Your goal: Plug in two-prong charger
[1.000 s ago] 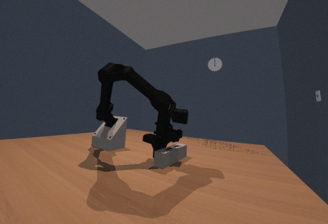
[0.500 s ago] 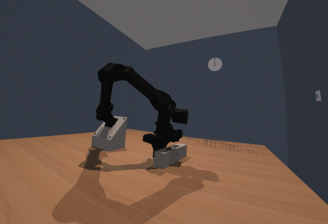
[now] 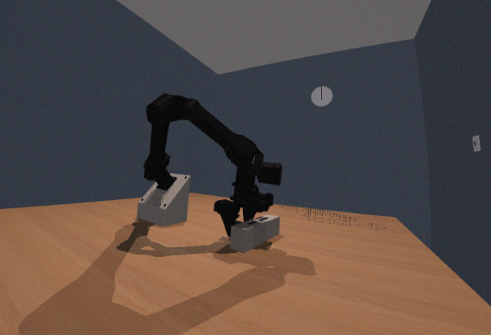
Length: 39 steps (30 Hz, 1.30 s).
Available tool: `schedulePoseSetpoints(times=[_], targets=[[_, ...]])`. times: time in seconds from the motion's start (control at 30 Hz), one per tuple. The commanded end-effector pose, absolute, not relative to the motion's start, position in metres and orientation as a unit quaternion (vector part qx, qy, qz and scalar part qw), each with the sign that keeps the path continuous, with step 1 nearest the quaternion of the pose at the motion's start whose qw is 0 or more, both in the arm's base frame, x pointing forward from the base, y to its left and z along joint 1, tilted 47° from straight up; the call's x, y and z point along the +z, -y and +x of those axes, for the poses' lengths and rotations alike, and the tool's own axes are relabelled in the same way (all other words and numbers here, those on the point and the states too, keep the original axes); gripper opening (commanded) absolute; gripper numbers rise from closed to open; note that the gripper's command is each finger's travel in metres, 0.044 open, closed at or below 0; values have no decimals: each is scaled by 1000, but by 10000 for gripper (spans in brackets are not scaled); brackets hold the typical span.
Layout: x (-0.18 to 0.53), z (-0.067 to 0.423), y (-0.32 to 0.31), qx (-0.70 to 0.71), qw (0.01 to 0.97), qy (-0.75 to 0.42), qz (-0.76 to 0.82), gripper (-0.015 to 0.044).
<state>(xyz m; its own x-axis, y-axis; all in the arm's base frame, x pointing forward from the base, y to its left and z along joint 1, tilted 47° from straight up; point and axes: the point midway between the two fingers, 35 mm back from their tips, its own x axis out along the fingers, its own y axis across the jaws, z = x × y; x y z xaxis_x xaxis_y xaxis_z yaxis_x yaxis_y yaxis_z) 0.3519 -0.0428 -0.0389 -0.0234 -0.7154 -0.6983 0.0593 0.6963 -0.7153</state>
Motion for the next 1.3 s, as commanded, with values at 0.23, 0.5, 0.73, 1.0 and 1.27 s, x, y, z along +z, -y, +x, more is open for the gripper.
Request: schedulePoseSetpoints(times=[0.23,0.5,0.73,1.0,1.27], targets=[[-39,350,43,-298,654,-648,-252,440],[-39,348,43,-299,656,-646,-252,440],[-40,346,43,-299,657,-644,-252,440],[-40,344,43,-300,659,-643,-252,440],[-40,341,43,-300,660,-641,-252,440]])
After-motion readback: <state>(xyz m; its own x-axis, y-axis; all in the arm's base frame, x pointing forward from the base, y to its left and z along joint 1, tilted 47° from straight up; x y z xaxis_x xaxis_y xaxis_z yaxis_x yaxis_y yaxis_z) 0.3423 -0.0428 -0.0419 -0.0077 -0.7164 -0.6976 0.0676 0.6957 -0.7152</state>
